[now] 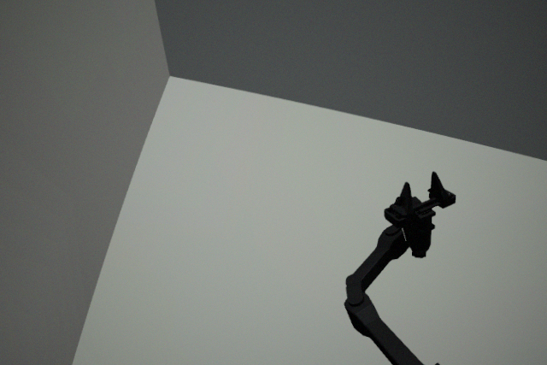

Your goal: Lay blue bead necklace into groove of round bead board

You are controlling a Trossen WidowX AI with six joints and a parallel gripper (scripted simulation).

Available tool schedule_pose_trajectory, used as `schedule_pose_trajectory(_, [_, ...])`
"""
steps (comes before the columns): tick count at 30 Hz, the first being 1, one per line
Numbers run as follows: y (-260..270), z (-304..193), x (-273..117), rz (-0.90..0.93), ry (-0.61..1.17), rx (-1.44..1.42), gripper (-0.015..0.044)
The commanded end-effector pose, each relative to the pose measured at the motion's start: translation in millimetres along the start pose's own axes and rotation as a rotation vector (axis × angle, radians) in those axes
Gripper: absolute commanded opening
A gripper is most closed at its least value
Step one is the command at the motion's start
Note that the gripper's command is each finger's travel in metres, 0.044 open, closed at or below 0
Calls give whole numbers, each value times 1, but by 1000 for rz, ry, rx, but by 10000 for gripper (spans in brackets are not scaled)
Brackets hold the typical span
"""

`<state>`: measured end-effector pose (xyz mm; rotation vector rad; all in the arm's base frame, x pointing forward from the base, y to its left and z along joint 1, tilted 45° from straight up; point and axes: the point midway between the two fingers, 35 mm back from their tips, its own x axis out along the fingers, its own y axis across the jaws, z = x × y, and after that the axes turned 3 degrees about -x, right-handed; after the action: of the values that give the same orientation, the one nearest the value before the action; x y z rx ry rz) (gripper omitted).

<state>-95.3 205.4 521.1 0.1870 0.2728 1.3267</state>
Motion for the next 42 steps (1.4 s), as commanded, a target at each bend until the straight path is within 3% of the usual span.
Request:
schedule_pose_trajectory(1, [0, -1, 1, -2, 0, -2, 374])
schedule_pose_trajectory(6, [1, -14, 16, -61, 6, -65, 250])
schedule_pose_trajectory(25, [-11, -61, 78, -217, 72, -160, 250])
schedule_pose_trajectory(42, [-74, -111, 148, -493, 195, -381, 250])
